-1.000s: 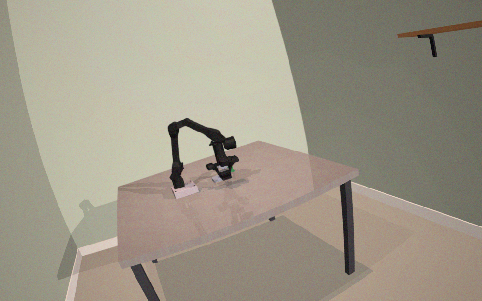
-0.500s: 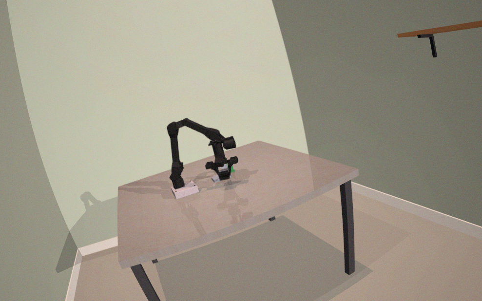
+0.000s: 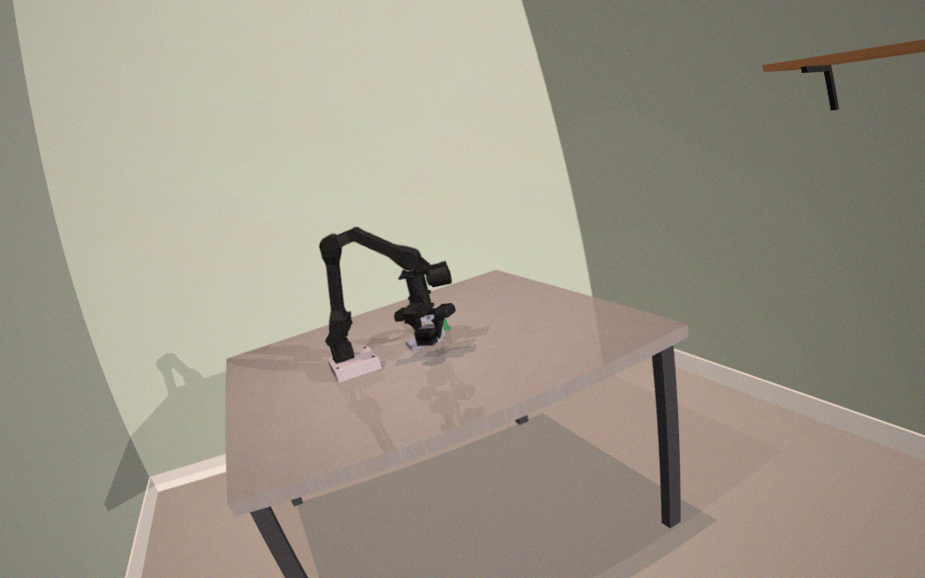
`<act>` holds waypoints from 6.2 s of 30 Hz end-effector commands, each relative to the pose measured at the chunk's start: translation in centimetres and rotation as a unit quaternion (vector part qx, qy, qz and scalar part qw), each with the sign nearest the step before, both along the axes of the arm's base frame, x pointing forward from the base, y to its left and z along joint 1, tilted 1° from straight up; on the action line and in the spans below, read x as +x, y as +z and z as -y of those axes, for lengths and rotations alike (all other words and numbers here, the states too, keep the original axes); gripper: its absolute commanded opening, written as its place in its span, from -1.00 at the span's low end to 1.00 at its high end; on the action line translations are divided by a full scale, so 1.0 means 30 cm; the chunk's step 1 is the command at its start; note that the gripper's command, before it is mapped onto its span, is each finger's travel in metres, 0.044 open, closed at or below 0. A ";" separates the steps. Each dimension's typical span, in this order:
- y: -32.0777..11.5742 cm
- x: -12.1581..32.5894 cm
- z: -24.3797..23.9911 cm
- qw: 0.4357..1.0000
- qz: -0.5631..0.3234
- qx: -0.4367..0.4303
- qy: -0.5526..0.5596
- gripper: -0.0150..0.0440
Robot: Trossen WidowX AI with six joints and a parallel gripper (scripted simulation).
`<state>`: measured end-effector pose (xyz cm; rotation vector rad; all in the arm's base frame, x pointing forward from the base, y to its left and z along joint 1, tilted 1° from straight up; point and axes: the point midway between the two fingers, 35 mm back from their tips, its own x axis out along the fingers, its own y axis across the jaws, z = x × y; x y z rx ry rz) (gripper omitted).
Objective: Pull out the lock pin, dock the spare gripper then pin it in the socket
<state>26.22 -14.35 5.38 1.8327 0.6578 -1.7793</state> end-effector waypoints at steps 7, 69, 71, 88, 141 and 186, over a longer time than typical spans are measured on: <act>0.004 -0.007 -0.006 0.993 0.000 0.003 -0.121 -0.49; -0.133 -0.028 -0.027 0.834 0.000 0.016 -0.552 -0.49; -0.143 -0.028 -0.027 0.834 0.000 0.016 -0.552 -0.49; -0.139 -0.030 -0.028 0.835 -0.002 0.016 -0.550 0.84; 0.210 -0.045 -0.033 0.834 -0.006 0.016 -0.551 1.00; 0.258 -0.046 -0.032 0.540 0.033 -0.275 0.795 1.00</act>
